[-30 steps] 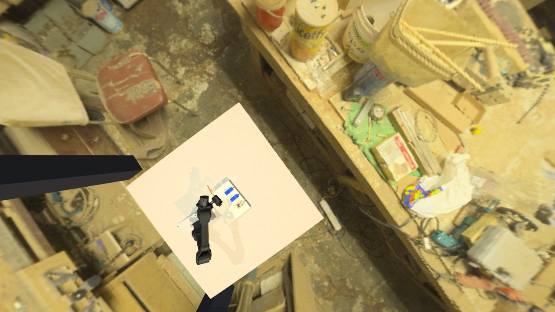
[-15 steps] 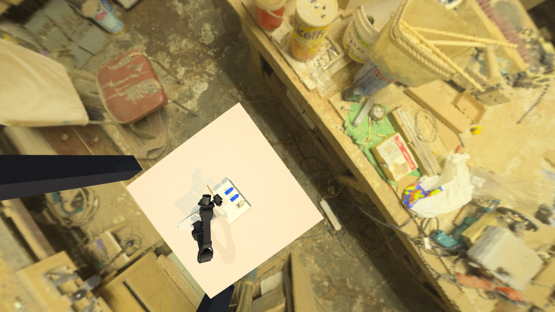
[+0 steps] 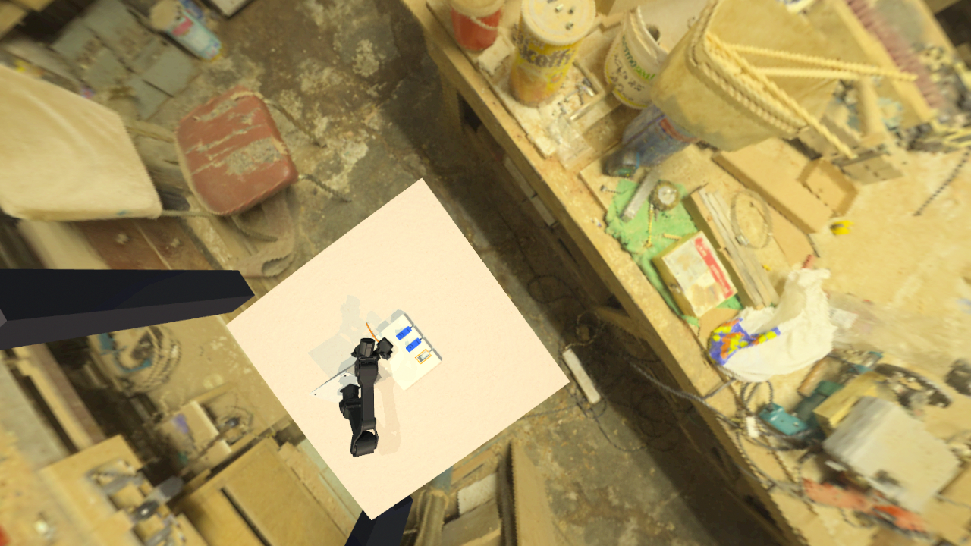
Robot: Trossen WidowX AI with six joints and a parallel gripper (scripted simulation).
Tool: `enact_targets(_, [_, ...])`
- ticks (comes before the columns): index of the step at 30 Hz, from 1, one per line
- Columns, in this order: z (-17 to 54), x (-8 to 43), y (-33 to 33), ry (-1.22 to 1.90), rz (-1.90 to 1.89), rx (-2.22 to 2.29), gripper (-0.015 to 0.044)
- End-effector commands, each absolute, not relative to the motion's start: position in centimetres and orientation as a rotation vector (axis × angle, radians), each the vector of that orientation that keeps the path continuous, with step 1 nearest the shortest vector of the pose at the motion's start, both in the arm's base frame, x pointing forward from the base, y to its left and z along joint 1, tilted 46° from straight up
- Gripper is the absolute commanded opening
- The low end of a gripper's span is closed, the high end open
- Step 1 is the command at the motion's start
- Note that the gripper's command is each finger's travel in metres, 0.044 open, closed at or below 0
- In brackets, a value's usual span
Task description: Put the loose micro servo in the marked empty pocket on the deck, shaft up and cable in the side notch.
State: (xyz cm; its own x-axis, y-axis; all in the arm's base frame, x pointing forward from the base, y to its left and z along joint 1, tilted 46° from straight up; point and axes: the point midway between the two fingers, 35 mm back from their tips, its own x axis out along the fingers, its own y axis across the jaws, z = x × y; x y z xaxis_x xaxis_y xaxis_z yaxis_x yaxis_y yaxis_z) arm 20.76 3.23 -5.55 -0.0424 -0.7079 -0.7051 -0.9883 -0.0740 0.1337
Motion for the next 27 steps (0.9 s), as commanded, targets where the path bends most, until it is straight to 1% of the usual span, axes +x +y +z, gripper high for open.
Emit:
enact_targets(1, [-5.6,20.8,3.2,1.784,0.899,-1.827,0.0204])
enact_targets(5, [-5.6,20.8,3.2,1.784,0.899,-1.827,0.0099])
enact_targets(10, [-5.6,20.8,3.2,1.784,0.899,-1.827,0.0065])
enact_targets(12, [-5.4,20.8,3.4,1.784,0.899,-1.827,0.0013])
enact_targets(13, [-5.2,20.9,3.6,1.784,0.9,-1.826,0.0])
enact_targets(19, [-3.3,20.5,5.1,1.784,0.901,-1.826,0.0])
enact_targets(27, [-3.1,20.3,5.0,1.784,0.901,-1.826,0.0])
